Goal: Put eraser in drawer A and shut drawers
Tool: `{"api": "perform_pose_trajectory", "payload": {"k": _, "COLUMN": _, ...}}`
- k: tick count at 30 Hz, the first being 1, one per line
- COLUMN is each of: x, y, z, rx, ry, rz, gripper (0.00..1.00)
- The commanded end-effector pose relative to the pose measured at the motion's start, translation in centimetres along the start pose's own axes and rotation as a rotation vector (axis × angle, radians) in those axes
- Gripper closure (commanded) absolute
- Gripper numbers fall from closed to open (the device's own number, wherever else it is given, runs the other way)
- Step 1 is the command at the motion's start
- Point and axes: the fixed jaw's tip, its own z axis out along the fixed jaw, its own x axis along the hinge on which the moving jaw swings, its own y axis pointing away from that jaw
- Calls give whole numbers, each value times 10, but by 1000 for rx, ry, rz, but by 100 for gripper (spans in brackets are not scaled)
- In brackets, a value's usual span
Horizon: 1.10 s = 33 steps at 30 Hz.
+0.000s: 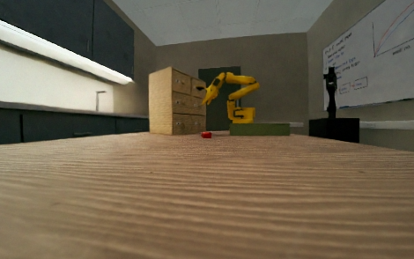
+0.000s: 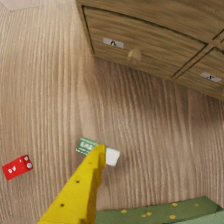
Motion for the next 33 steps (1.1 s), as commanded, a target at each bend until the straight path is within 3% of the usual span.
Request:
{"api": "perform_pose_trajectory", "payload": {"k": 1, "x": -6, "y": 0, "z": -2, "rx": 1, "ry": -34, "rz": 3, "gripper": 50}}
{"api": "perform_pose_trajectory", "payload": {"k": 33, "x": 0, "y": 1, "z": -2, "rx": 1, "ry": -37, "rz": -747, "gripper": 50}}
